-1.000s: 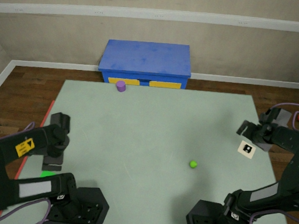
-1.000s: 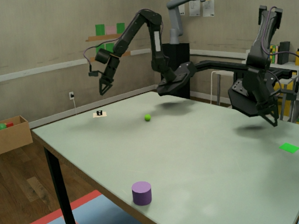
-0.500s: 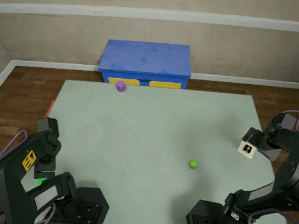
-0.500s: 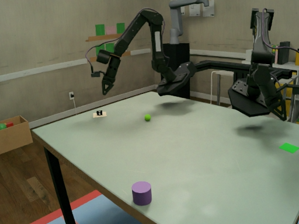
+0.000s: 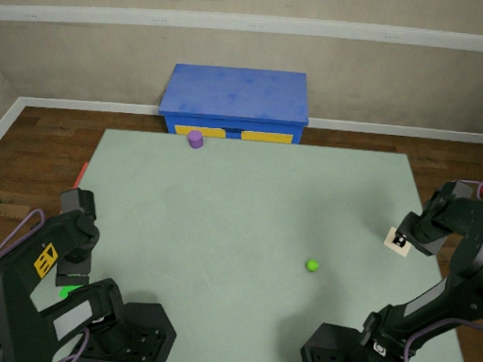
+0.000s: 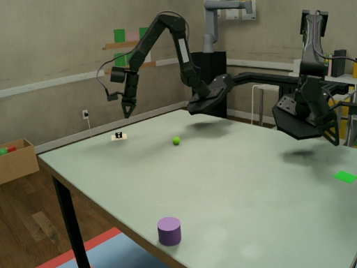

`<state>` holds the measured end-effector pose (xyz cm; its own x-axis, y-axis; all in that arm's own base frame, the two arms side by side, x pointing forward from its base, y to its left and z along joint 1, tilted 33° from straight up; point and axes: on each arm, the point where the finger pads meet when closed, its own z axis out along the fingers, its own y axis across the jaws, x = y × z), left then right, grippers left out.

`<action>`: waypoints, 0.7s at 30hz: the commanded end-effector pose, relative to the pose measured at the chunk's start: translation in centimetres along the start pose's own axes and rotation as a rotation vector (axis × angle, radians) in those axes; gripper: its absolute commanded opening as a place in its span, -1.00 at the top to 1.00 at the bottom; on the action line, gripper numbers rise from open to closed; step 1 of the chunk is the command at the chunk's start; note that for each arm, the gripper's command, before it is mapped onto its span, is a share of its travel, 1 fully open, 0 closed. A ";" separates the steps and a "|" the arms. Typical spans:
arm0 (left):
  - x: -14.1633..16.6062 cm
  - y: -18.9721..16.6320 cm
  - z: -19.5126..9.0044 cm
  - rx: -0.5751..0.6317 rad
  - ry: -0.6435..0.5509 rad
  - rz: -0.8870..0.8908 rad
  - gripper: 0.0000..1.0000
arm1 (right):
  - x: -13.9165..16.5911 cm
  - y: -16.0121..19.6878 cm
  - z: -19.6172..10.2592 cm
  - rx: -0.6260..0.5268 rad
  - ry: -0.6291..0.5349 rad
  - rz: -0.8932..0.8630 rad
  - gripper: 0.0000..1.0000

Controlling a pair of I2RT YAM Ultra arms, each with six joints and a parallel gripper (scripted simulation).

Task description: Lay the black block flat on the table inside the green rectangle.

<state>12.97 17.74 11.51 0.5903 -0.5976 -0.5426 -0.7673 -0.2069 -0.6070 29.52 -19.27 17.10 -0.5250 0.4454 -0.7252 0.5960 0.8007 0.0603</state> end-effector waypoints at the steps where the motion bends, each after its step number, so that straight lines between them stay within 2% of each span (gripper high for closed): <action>1: 1.4 -4.2 -0.3 0.120 0.052 0.123 -1.00 | -2.1 -0.1 0.6 0.000 0.043 -0.027 -0.11; 6: 6.4 -9.3 -1.5 0.281 0.159 0.369 -1.00 | -3.1 -0.1 2.7 0.004 0.107 -0.041 -0.11; 12: 12.7 -13.9 -4.4 0.483 0.251 0.615 -1.00 | -3.4 -0.2 4.1 0.004 0.155 -0.053 -0.11; 13: 13.8 -14.5 -4.9 0.516 0.264 0.654 -1.00 | -3.4 -0.2 4.3 0.004 0.162 -0.054 -0.11; 16: 14.6 -15.1 -5.3 0.546 0.266 0.688 -1.00 | -3.4 -0.2 4.5 0.005 0.169 -0.057 -0.11; 21: 21.0 -16.5 -8.5 0.705 0.332 0.893 -1.00 | -3.6 -0.2 5.4 0.004 0.194 -0.062 -0.11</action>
<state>31.45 4.89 13.79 -0.2027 -0.6035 -0.7711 -0.6499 0.6720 -0.3551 34.06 -22.53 14.69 -0.6714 0.4739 -0.5697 0.5661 0.8242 0.0185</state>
